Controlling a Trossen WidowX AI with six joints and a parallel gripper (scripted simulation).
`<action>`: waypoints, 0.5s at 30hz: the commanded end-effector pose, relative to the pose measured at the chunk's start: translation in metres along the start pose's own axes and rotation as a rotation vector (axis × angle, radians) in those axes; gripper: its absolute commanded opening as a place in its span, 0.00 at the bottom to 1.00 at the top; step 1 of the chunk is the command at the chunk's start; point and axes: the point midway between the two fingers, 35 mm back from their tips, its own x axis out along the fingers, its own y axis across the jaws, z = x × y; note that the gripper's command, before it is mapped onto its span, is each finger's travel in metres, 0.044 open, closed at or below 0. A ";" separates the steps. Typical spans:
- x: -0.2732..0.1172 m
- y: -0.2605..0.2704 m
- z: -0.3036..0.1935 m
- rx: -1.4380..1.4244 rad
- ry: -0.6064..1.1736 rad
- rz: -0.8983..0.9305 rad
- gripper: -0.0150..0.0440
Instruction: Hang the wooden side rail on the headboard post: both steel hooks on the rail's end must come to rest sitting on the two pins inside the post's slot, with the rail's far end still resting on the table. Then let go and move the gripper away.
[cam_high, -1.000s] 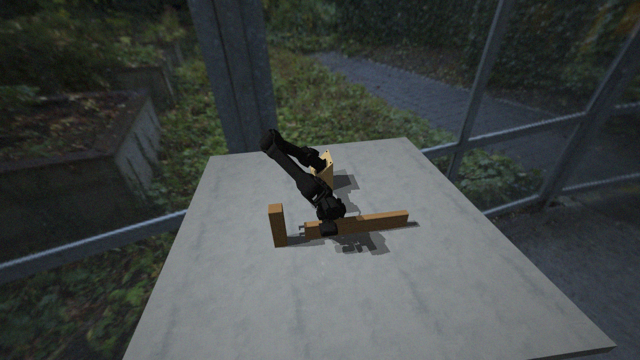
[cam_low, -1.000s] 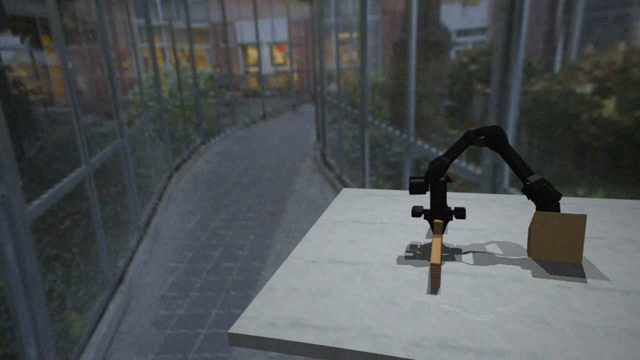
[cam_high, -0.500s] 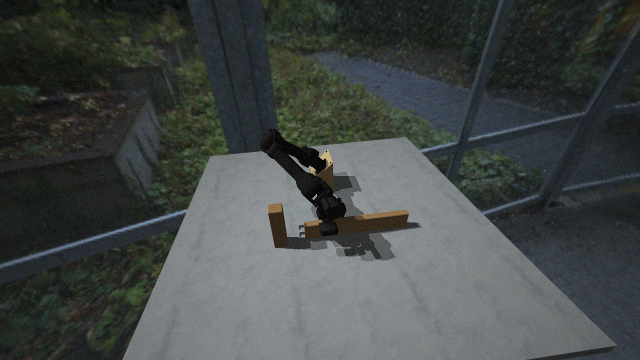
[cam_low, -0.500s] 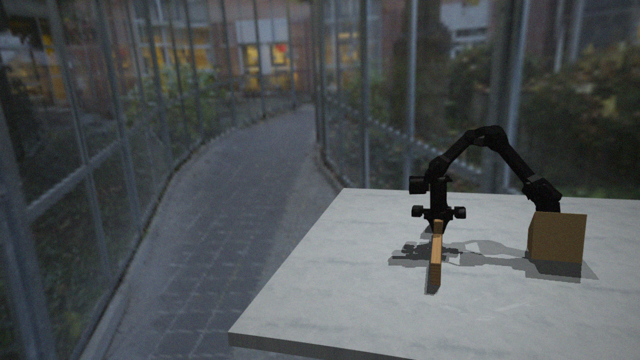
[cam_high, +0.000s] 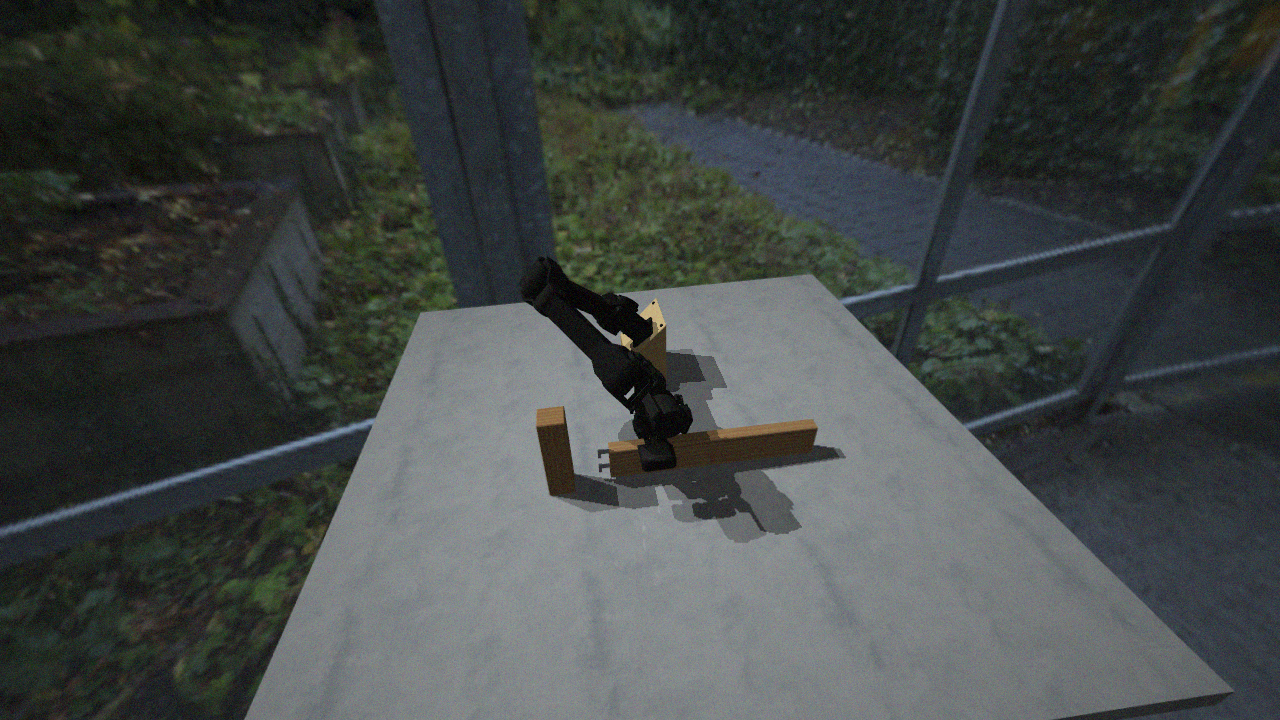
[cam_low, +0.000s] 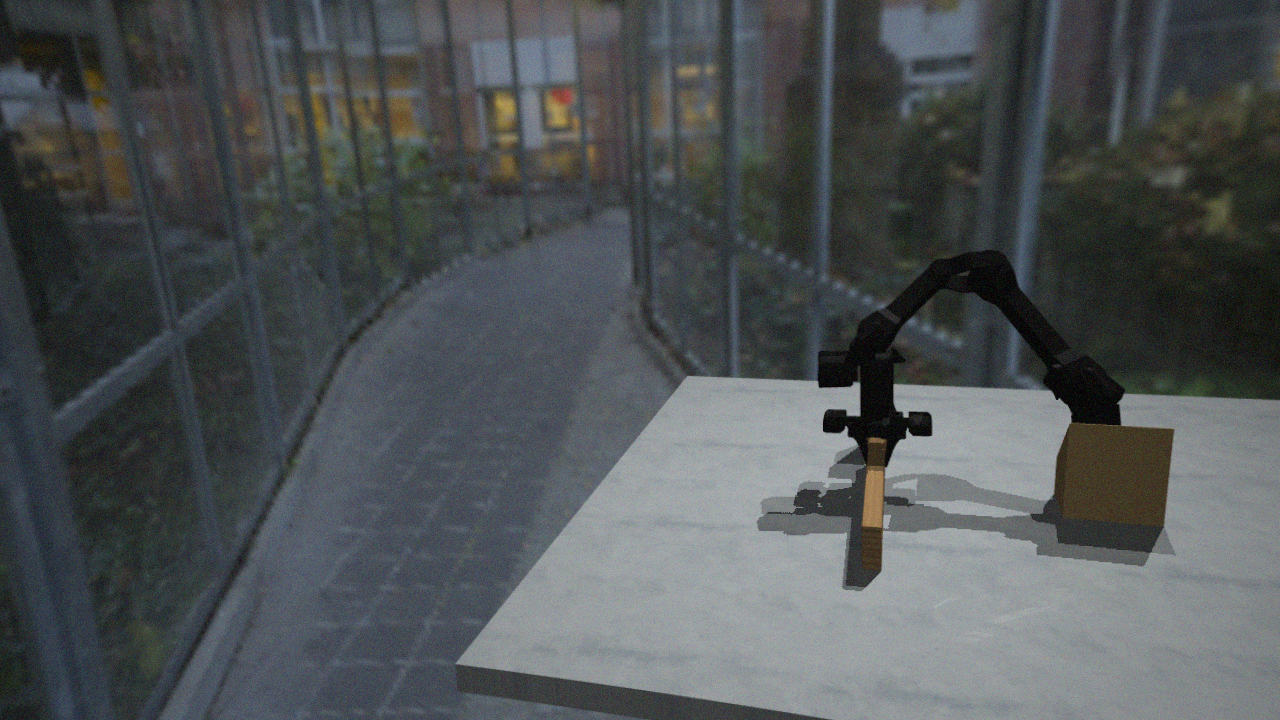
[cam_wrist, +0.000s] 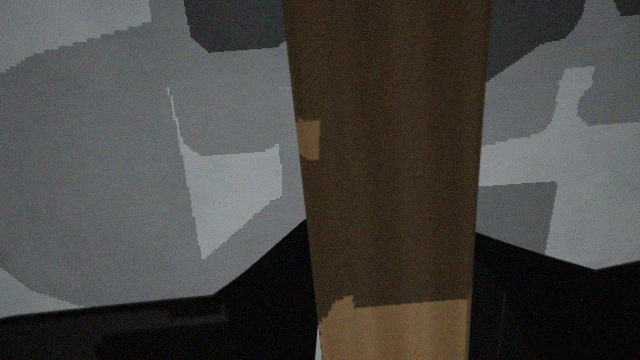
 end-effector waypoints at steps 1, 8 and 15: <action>-0.008 -0.004 0.000 0.002 -0.006 -0.019 0.25; -0.009 -0.004 0.000 0.002 -0.006 -0.019 0.25; -0.010 -0.004 0.000 0.002 -0.006 -0.019 0.25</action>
